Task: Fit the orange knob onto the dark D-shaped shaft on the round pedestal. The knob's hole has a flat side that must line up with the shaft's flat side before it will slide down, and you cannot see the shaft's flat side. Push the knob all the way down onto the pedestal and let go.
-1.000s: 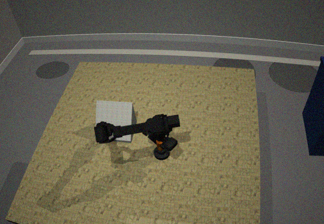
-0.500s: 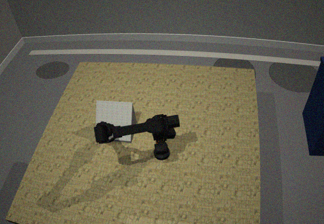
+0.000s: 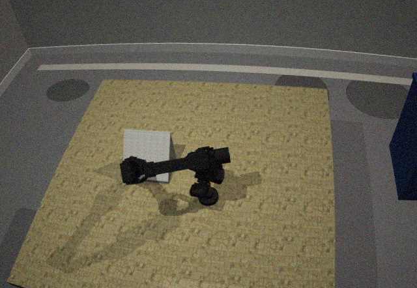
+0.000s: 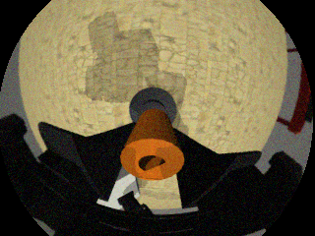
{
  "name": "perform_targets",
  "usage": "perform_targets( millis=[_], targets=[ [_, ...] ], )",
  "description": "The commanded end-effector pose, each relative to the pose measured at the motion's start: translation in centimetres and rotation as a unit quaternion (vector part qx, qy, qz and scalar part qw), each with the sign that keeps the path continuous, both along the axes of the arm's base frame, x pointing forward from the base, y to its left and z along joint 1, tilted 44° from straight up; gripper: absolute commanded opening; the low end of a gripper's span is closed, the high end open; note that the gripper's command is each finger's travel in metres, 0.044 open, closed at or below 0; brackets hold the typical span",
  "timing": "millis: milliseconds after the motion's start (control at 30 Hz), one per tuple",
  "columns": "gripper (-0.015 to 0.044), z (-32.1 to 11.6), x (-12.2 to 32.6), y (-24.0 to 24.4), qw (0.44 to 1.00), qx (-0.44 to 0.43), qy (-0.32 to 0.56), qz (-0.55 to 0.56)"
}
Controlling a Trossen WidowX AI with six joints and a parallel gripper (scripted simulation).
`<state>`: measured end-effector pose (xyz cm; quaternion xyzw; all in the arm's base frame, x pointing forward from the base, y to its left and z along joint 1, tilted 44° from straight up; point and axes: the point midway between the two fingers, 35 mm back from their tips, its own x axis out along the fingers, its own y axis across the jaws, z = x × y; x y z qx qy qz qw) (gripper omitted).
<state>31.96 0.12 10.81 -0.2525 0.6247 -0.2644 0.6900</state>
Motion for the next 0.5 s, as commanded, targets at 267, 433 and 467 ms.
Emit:
perform_targets(
  millis=[267, 433, 467],
  targets=[
    [0.0, -0.27, 0.44, 0.08, 1.0, 0.0, -0.012, -0.006],
    [0.0, -0.42, 0.47, 0.15, 1.0, 0.0, -0.012, -0.006],
    [0.0, -0.41, 0.44, 0.14, 1.0, 0.0, -0.012, -0.006]
  ],
)
